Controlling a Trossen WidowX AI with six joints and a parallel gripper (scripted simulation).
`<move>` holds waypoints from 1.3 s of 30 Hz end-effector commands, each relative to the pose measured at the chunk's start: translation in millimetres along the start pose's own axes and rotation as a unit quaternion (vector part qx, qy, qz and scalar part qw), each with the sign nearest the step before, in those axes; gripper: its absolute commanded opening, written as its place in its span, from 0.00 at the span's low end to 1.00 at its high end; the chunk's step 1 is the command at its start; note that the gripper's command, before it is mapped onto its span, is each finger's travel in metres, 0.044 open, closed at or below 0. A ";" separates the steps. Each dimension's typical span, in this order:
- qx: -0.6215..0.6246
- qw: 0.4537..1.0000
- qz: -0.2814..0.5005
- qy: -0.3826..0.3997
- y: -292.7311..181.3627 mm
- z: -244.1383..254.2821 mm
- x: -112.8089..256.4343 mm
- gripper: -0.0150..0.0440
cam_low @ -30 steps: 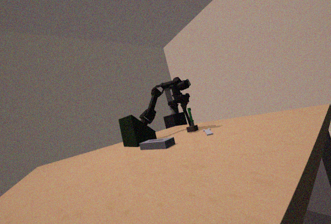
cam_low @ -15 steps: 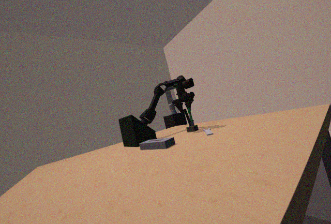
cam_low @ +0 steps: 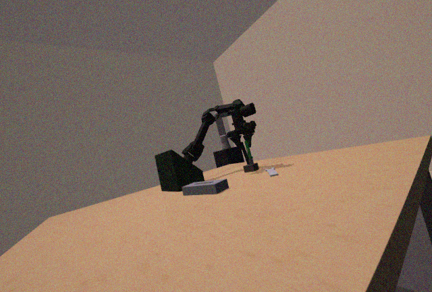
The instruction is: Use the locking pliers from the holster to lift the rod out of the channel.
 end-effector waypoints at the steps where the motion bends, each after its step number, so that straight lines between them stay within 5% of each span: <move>1: -0.002 1.000 0.003 0.000 -0.7 -0.6 -7.5 1.00; 39: -0.002 1.000 0.003 0.001 -1.3 -0.4 -20.9 0.94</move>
Point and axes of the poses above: the point midway between the two fingers, 35 mm back from their tips, its own x axis back along the fingers, its own z axis across the jaws, y = z × x, the point moved 9 cm from there along x, back along the fingers, and after that the axes turned 1 degree about -x, right-handed, at the moved point
